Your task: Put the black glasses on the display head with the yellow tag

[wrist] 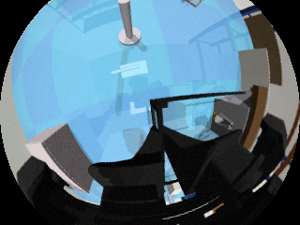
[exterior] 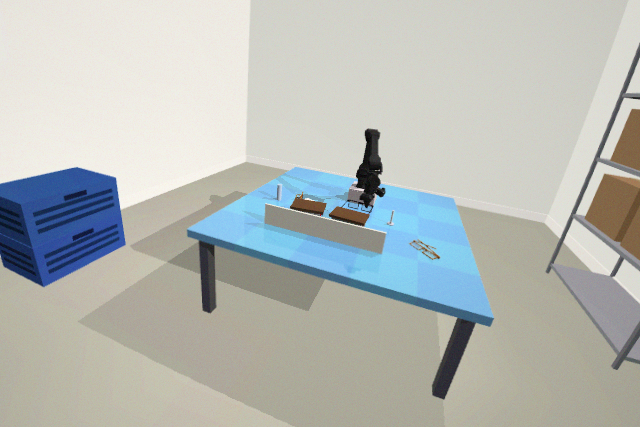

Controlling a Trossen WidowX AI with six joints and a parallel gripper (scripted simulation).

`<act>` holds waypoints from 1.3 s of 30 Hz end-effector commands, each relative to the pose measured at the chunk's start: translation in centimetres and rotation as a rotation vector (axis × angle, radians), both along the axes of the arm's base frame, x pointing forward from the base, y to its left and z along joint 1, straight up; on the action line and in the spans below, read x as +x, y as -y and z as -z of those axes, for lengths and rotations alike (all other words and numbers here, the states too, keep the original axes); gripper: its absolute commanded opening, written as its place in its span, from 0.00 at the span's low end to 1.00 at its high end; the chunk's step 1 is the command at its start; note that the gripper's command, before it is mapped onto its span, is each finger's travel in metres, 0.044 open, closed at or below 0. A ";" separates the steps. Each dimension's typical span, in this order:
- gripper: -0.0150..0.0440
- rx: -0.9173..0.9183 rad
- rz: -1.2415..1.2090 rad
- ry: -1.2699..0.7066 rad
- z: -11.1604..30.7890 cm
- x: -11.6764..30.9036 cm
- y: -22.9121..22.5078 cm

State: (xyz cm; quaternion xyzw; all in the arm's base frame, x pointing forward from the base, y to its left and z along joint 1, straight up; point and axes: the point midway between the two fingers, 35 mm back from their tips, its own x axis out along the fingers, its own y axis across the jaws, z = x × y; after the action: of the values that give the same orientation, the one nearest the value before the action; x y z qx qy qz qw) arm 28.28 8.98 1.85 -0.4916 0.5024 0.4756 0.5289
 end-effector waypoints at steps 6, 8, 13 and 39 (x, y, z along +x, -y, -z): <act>0.25 -0.010 -0.004 0.001 -0.2 1.5 0.0; 0.25 -0.011 -0.003 0.001 -0.2 1.8 0.1; 0.25 -0.012 -0.003 0.001 -0.2 2.5 0.1; 0.25 -0.012 -0.003 0.004 -0.4 6.3 0.3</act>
State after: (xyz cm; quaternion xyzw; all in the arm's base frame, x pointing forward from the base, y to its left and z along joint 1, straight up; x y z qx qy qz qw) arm 33.92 8.76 2.07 -0.4936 0.5046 0.4735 0.5269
